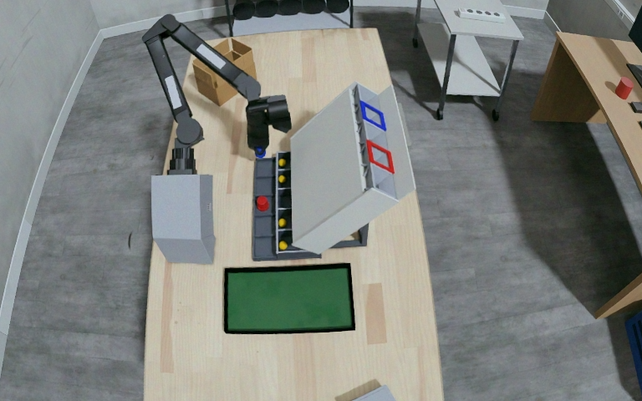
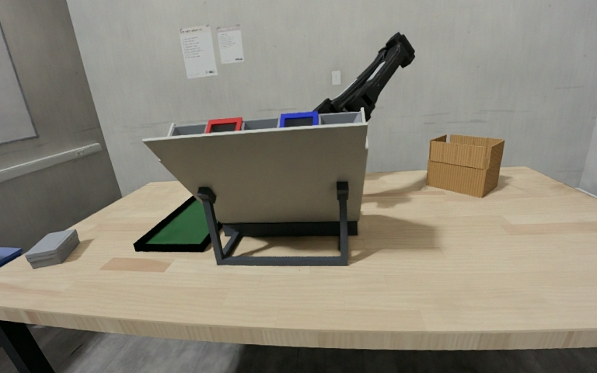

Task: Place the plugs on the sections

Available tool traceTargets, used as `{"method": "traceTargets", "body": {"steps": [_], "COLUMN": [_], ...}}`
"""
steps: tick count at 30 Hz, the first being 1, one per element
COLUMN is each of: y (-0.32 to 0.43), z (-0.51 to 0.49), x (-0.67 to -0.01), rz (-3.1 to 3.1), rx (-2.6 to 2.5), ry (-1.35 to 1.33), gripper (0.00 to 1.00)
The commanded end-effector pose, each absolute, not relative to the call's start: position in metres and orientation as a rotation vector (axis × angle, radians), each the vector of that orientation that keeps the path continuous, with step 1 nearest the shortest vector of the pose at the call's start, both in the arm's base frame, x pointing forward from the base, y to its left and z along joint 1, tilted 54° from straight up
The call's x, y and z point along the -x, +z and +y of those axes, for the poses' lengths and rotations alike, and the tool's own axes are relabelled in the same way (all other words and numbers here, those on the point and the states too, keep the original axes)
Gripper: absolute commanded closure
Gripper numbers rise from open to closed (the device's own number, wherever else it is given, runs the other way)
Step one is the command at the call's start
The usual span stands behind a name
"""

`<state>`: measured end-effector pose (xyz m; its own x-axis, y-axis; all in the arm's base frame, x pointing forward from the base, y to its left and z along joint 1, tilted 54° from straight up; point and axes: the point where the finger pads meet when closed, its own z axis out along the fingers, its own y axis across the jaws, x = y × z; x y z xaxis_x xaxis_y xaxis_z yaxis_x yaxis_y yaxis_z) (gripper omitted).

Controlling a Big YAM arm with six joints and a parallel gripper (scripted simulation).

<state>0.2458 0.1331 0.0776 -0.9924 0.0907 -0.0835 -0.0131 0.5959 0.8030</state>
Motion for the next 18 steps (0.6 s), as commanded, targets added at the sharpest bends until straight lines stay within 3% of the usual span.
{"method": "traceTargets", "body": {"steps": [1, 18], "y": [0.063, 0.047], "z": [0.152, 0.173], "x": [-0.257, -0.260], "rz": [2.708, 2.695], "rx": [-0.170, -0.163], "ry": [1.367, 1.363], "gripper": [1.00, 1.00]}}
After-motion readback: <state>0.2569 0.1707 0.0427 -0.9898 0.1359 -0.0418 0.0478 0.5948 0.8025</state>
